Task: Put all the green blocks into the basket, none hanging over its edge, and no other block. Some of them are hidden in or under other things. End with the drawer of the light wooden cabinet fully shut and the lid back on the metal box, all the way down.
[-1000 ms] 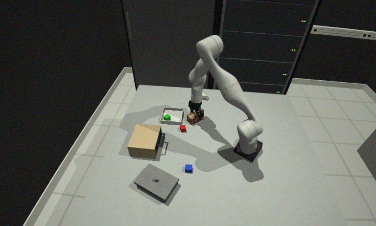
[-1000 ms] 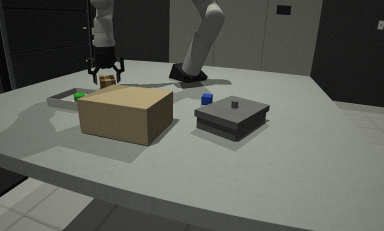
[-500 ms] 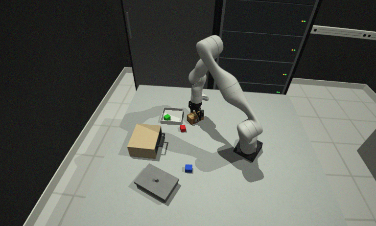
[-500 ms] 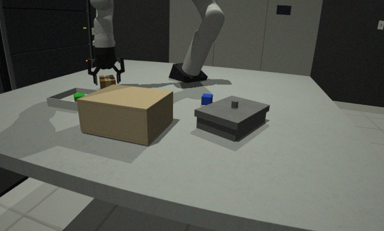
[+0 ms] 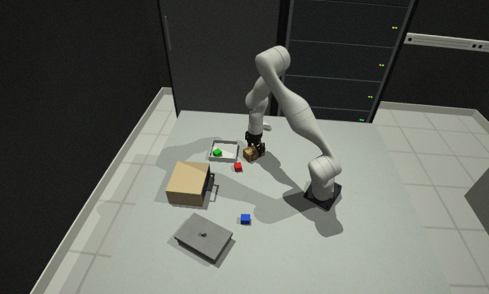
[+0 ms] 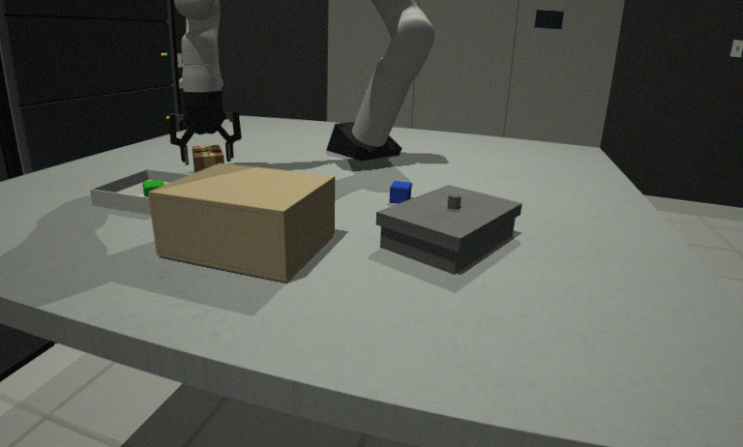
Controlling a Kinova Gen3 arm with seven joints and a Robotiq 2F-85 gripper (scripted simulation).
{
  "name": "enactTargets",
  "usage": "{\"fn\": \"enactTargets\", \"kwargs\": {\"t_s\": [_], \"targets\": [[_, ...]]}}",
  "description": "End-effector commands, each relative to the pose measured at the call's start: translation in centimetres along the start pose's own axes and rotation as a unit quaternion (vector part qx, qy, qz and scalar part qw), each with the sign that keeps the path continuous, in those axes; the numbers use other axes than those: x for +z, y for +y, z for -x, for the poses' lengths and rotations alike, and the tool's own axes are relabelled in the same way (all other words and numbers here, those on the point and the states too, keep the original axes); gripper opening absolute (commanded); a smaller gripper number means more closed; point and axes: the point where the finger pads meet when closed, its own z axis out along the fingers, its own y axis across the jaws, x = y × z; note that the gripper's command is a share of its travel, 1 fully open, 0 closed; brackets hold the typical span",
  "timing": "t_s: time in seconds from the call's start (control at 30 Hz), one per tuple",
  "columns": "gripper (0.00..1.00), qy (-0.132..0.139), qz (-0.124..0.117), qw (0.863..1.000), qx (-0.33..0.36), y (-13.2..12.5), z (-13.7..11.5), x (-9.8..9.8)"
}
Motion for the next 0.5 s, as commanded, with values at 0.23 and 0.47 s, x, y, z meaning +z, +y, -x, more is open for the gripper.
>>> {"fn": "enactTargets", "kwargs": {"t_s": [0.23,0.47], "targets": [[0.93,-0.001,-0.002,1.000,0.003,-0.04,0.14,0.16],[0.67,-0.001,-0.002,1.000,0.003,-0.04,0.14,0.16]]}}
